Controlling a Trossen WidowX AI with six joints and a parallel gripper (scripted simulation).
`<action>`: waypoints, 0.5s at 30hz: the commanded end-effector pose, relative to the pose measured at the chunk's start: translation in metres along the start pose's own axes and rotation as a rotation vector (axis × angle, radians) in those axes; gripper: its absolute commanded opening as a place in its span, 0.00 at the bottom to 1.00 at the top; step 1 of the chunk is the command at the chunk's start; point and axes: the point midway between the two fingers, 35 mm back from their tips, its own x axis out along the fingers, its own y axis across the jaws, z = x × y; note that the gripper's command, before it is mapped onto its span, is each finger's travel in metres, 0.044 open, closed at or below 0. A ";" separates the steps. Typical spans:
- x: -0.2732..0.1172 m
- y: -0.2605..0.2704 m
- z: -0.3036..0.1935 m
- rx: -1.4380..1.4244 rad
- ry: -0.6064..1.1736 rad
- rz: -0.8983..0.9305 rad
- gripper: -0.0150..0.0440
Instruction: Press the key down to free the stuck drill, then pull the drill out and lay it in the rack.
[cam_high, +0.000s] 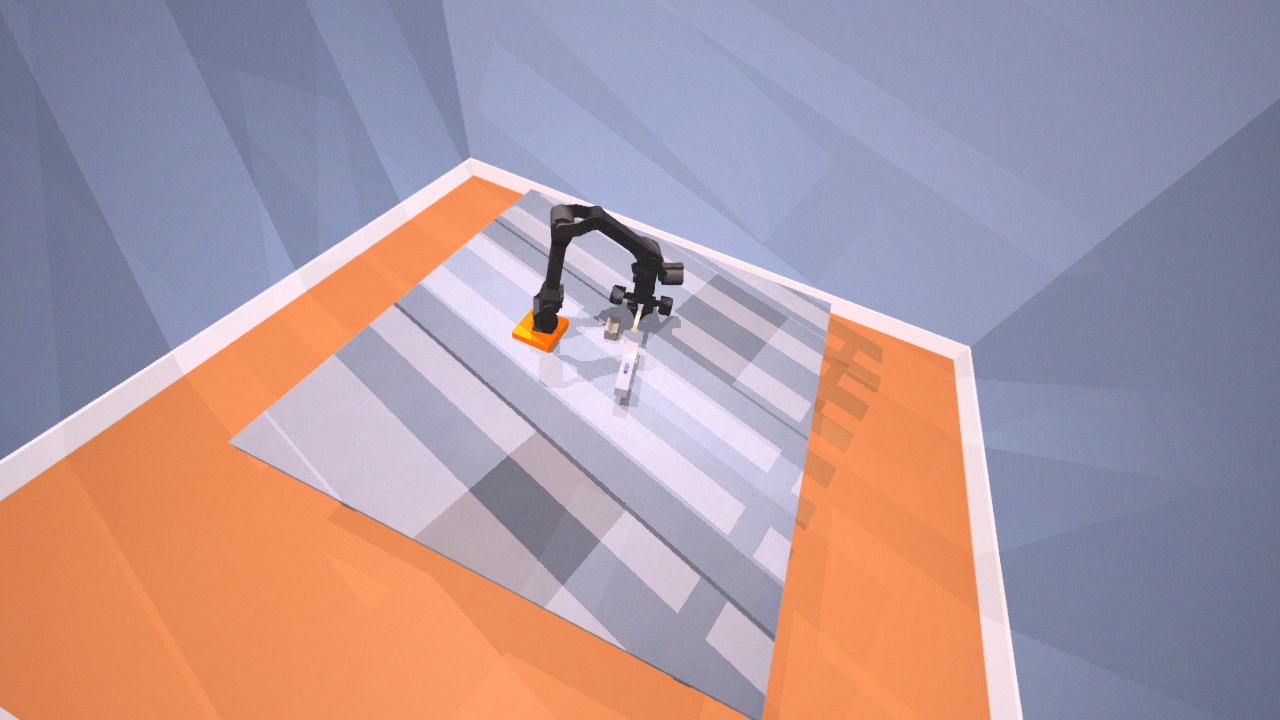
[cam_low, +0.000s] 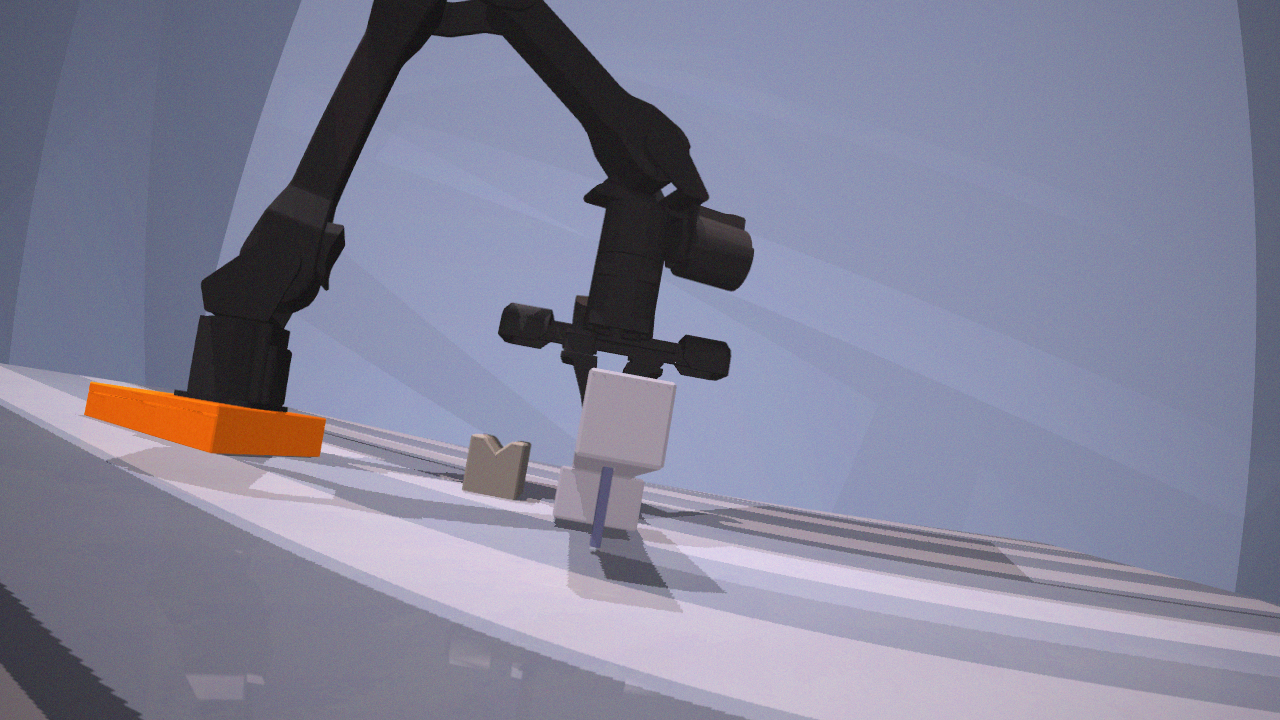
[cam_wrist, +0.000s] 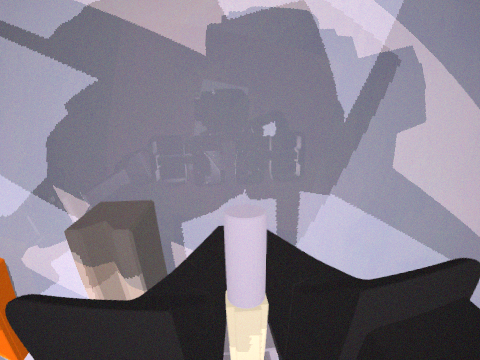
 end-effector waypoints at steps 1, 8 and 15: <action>-0.001 0.005 0.001 -0.003 -0.001 0.001 0.25; -0.002 0.018 0.003 -0.003 -0.001 0.002 0.25; -0.003 0.031 0.005 -0.003 -0.002 0.003 0.25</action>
